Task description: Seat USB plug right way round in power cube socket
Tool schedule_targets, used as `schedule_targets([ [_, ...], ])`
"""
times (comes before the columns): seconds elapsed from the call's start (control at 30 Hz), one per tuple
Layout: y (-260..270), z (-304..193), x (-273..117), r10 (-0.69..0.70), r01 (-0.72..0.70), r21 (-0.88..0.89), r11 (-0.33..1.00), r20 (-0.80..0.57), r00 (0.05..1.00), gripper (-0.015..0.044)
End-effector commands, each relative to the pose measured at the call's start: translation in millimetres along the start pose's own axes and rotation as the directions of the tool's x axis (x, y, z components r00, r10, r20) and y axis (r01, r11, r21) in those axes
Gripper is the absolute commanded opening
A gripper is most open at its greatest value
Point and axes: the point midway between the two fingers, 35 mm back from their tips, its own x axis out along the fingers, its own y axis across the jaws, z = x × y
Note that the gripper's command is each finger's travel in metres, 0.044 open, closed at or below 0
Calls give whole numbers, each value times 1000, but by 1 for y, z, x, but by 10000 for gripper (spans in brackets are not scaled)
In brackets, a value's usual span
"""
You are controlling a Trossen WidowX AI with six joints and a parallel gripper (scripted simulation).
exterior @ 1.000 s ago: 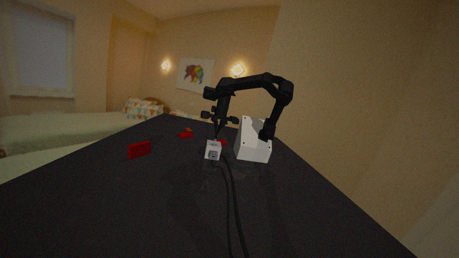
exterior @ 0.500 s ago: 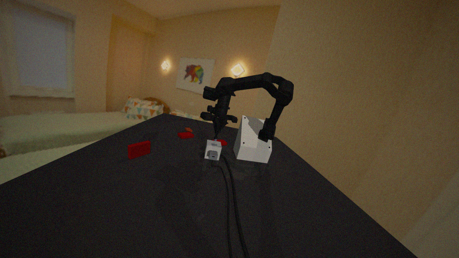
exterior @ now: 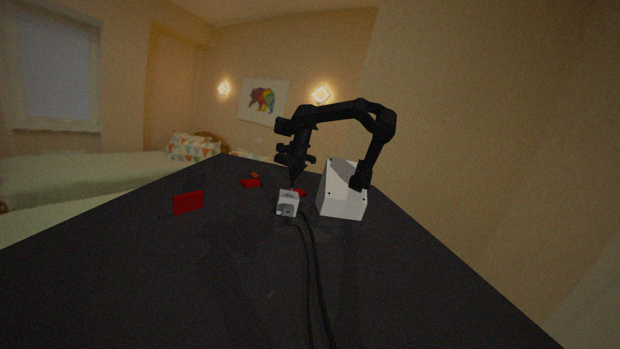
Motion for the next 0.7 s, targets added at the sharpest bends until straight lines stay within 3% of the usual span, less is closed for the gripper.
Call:
schedule_targets([
  [0.0,0,0,0,-1,1,-94,996,-1,1000,0],
  [0.67,0,0,0,-1,0,-579,815,-1,1000,0],
])
